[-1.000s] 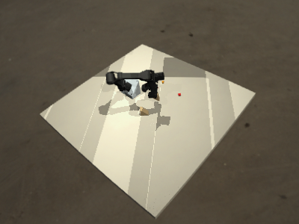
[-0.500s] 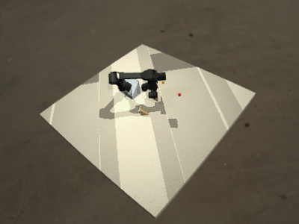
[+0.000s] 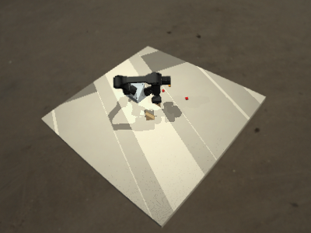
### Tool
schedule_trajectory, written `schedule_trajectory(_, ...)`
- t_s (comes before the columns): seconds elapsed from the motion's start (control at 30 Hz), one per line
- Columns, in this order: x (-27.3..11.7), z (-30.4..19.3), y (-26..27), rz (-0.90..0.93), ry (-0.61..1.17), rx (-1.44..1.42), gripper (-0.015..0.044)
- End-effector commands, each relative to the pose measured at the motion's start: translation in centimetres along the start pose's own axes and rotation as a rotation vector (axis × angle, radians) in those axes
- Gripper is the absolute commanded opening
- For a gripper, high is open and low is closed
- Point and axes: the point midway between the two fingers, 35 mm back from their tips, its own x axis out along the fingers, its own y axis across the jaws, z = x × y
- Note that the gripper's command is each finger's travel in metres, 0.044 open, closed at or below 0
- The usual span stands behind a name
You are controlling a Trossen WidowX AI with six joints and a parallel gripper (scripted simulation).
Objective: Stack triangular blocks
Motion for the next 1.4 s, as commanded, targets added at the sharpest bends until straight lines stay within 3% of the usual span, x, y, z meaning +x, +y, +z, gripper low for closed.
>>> schedule_trajectory(0.0,-0.1,0.2,0.3,0.002,-0.001,-0.011,0.0000)
schedule_trajectory(1.0,9.5,4.1,0.3,-0.002,-0.010,0.019,0.0000)
schedule_trajectory(1.37,9.7,4.2,0.3,-0.003,-0.008,0.018,0.0000)
